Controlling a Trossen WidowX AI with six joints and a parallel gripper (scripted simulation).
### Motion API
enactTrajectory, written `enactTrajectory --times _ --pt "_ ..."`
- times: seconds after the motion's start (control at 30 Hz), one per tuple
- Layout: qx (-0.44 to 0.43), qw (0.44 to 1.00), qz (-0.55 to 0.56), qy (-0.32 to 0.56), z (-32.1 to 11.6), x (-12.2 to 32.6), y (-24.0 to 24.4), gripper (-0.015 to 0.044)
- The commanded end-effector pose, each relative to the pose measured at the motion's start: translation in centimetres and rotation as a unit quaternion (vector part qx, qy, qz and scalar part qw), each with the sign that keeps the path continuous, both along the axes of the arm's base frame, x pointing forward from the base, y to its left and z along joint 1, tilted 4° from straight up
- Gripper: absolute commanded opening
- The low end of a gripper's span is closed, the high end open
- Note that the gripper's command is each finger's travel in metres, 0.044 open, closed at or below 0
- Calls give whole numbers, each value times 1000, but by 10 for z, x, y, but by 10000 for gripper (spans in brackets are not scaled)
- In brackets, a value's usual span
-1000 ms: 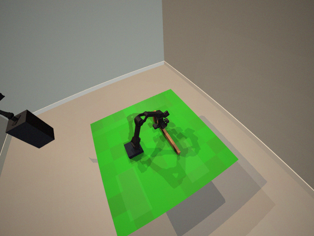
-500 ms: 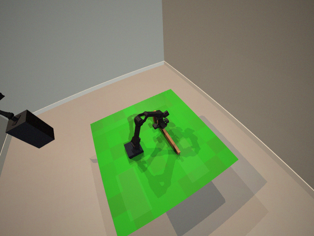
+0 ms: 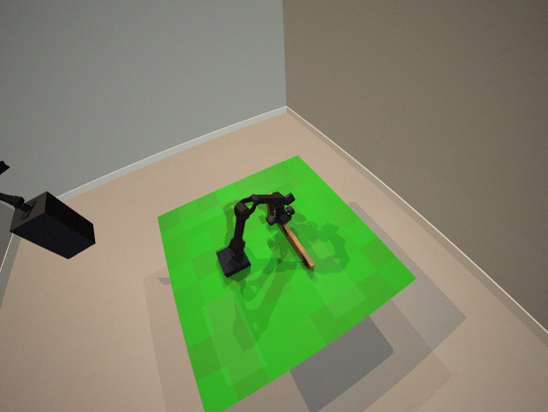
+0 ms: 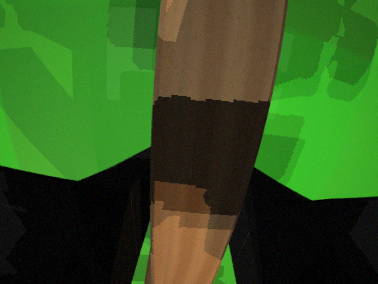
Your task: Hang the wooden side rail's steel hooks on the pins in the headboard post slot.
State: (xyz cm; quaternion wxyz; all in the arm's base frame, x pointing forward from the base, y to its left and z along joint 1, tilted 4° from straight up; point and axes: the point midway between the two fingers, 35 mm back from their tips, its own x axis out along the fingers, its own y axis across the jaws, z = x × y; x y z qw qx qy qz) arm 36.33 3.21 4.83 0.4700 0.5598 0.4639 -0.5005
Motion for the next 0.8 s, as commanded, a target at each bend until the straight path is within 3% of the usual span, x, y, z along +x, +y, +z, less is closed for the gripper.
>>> enactTrajectory --times 0.0,0.77 --pt "2 1000 -1 -4 3 2 2 0" --pt "2 1000 -1 -4 2 2 4 0"
